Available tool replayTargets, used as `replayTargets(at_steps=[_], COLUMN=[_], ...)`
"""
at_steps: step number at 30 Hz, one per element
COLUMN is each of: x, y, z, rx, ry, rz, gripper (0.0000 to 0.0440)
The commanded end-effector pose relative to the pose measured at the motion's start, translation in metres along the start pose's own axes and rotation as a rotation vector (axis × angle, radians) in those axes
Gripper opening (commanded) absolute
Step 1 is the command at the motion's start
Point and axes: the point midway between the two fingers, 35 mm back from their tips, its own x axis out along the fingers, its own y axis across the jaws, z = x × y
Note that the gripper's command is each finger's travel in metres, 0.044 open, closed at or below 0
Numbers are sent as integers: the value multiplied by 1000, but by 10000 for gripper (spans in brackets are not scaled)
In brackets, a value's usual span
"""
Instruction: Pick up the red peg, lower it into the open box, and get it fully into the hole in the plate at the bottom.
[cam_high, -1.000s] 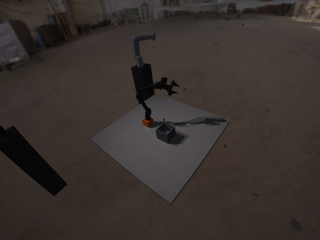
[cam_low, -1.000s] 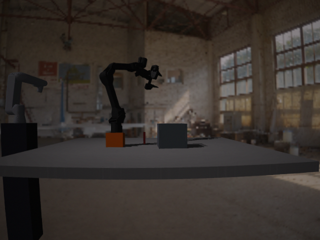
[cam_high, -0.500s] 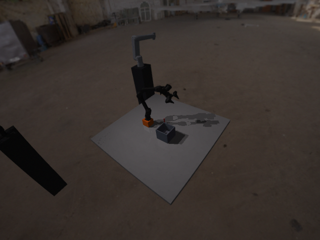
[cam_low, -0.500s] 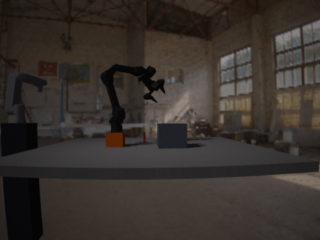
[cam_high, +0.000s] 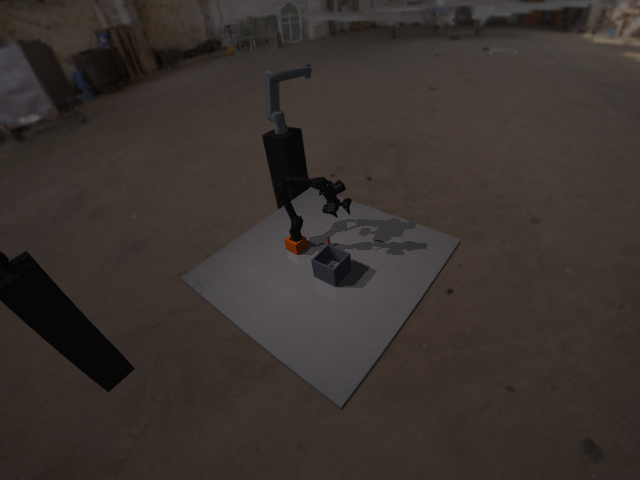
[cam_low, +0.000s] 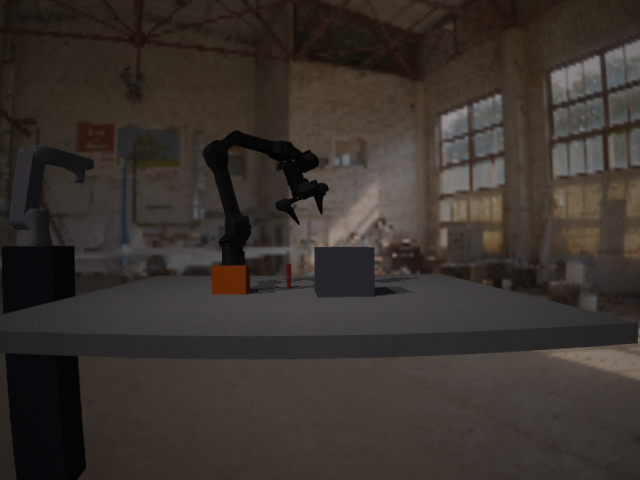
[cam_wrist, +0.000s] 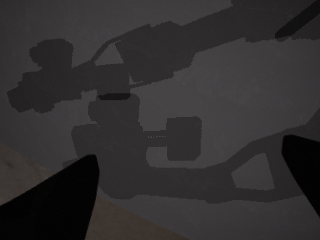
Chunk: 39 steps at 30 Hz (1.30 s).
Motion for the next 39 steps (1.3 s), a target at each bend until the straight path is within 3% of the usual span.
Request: replayTargets(at_steps=[1, 20, 39], x=[9, 37, 77], y=[-19, -97, -134], z=[6, 24, 46], rx=[38, 66, -5], ry=[-15, -133, -246], rz=[-96, -460, -577], gripper=[440, 440, 440])
